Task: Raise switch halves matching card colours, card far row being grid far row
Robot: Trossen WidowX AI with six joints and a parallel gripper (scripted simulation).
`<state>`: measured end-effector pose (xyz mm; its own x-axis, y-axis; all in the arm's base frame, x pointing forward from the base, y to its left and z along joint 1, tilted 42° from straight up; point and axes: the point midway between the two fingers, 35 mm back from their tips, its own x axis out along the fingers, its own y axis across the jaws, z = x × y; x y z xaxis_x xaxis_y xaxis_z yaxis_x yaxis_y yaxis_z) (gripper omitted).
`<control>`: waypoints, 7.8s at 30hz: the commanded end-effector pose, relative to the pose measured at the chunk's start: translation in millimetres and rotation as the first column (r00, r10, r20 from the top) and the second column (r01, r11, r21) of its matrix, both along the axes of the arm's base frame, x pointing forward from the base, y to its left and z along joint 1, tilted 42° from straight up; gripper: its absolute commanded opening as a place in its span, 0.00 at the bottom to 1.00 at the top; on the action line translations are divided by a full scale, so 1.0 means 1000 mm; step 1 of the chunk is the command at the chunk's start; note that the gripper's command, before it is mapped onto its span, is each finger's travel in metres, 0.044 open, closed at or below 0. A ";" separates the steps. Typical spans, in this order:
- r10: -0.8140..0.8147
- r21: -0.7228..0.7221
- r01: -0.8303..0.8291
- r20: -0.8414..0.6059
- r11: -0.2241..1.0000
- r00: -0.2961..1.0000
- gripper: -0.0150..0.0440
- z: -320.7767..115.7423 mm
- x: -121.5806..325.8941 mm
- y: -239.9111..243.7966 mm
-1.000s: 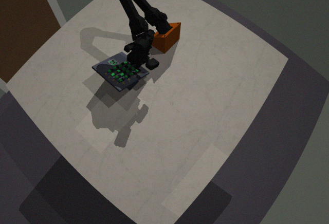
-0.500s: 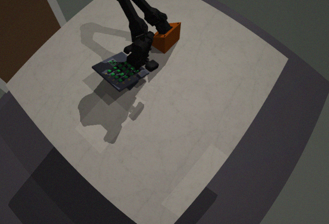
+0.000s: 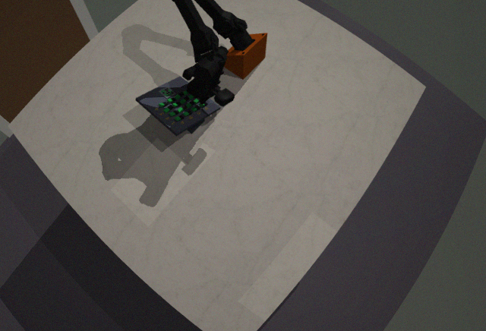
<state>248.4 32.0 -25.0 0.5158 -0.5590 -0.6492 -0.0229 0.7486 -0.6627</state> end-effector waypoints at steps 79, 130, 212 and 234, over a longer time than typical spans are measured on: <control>0.038 -0.001 -0.038 0.034 0.999 0.999 0.25 0.019 -0.025 -0.019; 0.038 -0.001 -0.038 0.034 0.999 0.999 0.25 0.008 -0.016 -0.028; 0.038 -0.002 -0.038 0.033 0.999 0.999 0.25 0.029 -0.018 -0.045; 0.038 -0.002 -0.038 0.034 0.999 0.999 0.25 0.027 -0.016 -0.047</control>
<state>232.4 -15.7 2.3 0.5579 -0.5421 -0.6284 -0.0240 0.7463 -0.6652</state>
